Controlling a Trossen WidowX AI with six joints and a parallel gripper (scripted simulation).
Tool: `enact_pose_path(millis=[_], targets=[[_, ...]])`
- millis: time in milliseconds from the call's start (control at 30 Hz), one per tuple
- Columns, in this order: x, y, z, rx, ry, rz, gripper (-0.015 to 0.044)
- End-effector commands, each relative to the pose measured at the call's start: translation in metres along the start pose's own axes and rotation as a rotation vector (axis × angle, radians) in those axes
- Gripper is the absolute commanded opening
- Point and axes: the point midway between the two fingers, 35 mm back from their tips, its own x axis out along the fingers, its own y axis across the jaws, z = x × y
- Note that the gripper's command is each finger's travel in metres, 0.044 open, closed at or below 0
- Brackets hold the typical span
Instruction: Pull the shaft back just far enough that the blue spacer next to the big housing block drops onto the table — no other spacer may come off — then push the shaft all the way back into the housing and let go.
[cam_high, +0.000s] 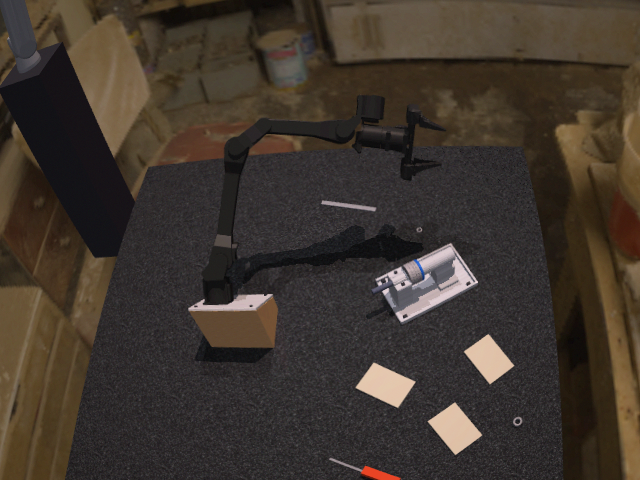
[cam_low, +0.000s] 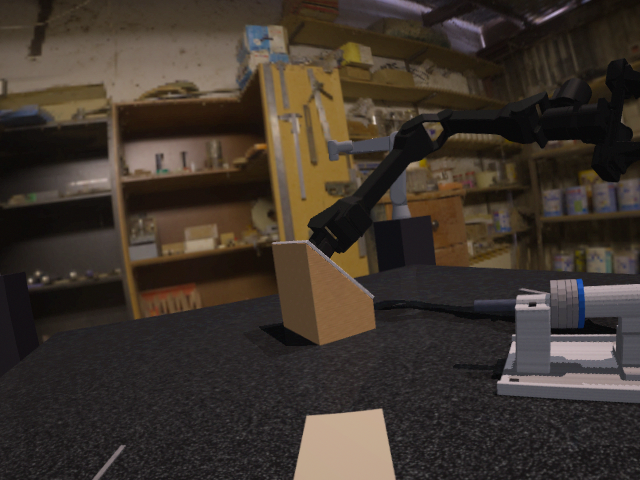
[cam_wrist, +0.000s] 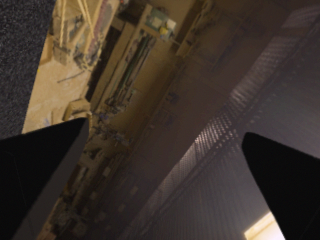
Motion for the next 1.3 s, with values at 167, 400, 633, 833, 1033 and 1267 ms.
enact_pose_path(millis=[167, 400, 633, 833, 1033, 1267], targets=[[0.026, 0.109, -0.077, -0.495, -0.190, 0.163, 0.0440], [0.008, 0.182, -0.129, -0.809, -0.380, 0.198, 0.0440], [-0.037, 0.244, -0.169, -1.073, -0.582, 0.150, 0.0440], [-0.092, 0.287, -0.188, -1.267, -0.745, 0.035, 0.0440], [-0.129, 0.307, -0.191, -1.368, -0.825, -0.066, 0.0440], [-0.129, 0.307, -0.192, -1.368, -0.825, -0.066, 0.0440]])
